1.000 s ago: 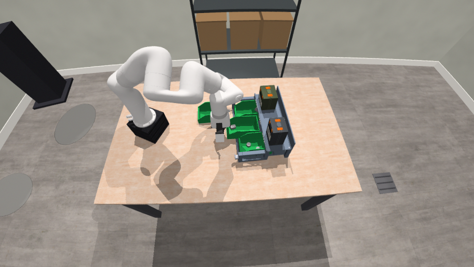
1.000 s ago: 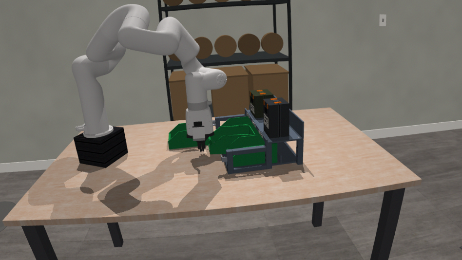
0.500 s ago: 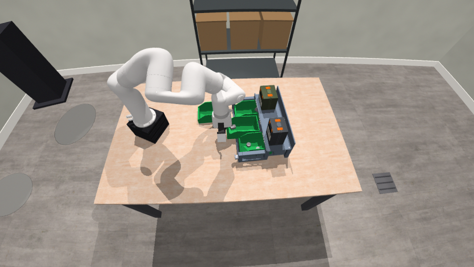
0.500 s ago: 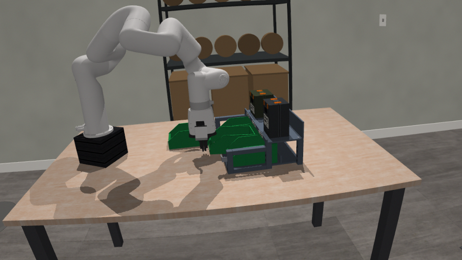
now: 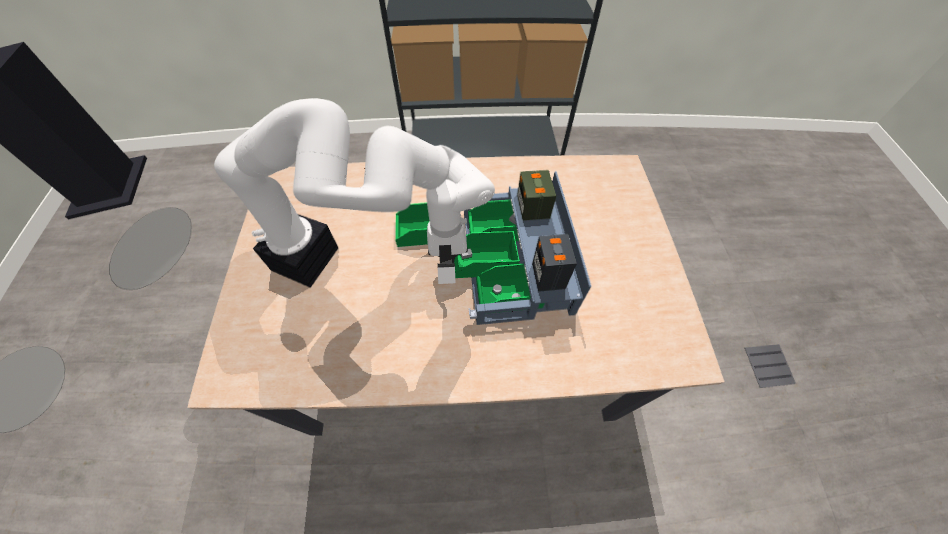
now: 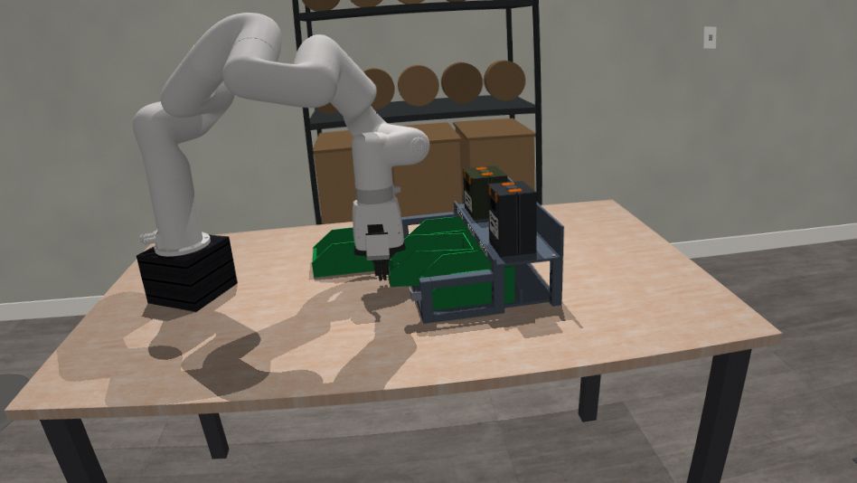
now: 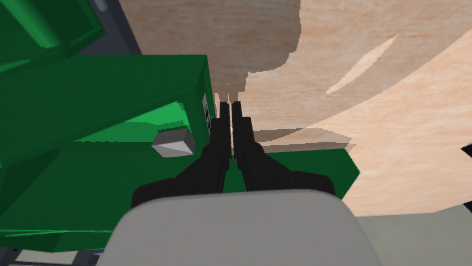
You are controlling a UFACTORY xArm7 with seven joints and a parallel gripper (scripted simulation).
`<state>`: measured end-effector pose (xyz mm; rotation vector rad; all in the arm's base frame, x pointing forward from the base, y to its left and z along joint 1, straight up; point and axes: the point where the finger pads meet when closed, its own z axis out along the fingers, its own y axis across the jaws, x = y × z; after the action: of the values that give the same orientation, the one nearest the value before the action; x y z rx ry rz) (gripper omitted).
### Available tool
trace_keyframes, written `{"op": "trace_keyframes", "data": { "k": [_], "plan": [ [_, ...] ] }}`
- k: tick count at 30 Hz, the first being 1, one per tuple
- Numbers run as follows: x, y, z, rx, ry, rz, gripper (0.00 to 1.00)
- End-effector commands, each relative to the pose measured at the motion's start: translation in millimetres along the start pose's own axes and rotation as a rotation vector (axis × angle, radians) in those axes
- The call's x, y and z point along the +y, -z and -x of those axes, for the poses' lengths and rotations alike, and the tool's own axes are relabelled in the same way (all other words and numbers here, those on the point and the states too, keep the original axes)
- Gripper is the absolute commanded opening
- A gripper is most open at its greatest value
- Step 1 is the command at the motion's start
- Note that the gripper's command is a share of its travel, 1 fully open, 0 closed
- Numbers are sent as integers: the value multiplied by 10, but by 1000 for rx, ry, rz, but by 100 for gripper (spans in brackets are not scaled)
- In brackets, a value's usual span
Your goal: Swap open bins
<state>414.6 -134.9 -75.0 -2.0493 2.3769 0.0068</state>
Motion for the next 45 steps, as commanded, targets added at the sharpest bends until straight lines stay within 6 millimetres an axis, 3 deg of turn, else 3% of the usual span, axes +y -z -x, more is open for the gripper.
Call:
{"op": "trace_keyframes", "data": {
  "k": [1, 20, 45],
  "plan": [
    [-16, 14, -1, 1, 0, -4, 0],
    [-64, 15, -1, 1, 0, -4, 0],
    [-369, 17, -1, 1, 0, -4, 0]
  ]
}}
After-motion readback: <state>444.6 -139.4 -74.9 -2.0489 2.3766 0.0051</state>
